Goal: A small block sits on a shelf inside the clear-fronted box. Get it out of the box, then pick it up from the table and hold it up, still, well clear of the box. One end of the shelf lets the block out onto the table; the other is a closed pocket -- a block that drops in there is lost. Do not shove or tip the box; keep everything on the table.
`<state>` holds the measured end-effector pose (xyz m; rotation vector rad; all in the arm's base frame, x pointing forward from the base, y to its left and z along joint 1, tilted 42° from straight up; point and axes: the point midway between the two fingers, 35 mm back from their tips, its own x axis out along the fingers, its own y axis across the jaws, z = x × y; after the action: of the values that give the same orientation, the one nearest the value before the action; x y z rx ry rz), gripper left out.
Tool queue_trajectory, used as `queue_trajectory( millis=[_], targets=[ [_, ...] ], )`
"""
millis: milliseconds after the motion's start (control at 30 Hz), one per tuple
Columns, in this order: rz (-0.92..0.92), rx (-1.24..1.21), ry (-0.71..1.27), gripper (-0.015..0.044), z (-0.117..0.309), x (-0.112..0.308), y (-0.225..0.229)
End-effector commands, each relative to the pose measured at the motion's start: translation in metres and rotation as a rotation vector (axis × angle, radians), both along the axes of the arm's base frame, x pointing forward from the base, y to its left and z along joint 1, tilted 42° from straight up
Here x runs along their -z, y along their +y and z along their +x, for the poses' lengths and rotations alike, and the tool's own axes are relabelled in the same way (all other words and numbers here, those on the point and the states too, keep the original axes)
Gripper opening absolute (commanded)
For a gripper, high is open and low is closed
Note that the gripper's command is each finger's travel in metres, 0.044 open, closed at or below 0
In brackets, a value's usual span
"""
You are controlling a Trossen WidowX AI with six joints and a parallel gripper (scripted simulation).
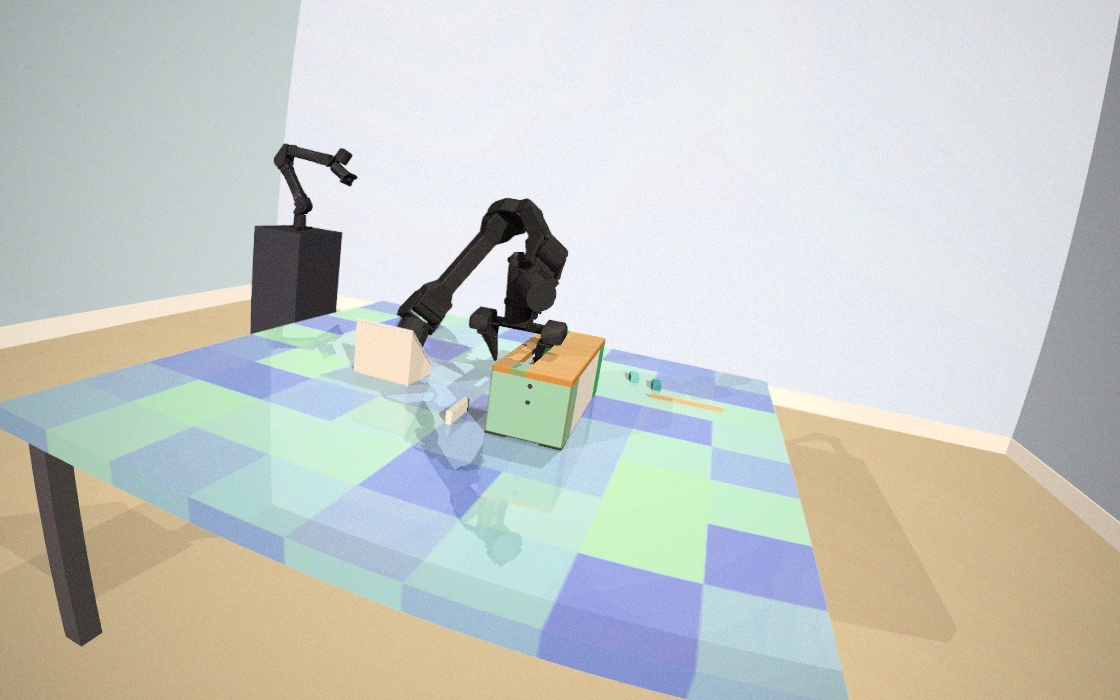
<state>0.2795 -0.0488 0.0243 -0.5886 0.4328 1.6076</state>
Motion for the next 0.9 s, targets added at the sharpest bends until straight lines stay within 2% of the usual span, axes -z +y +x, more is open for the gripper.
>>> queue_trajectory(
  millis=[0,867],
  targets=[
    [0.0,0.0,0.0,0.04,0.0,0.0,0.0],
    [0.002,-0.001,0.002,0.04,-0.003,-0.018,0.022]
  ],
)
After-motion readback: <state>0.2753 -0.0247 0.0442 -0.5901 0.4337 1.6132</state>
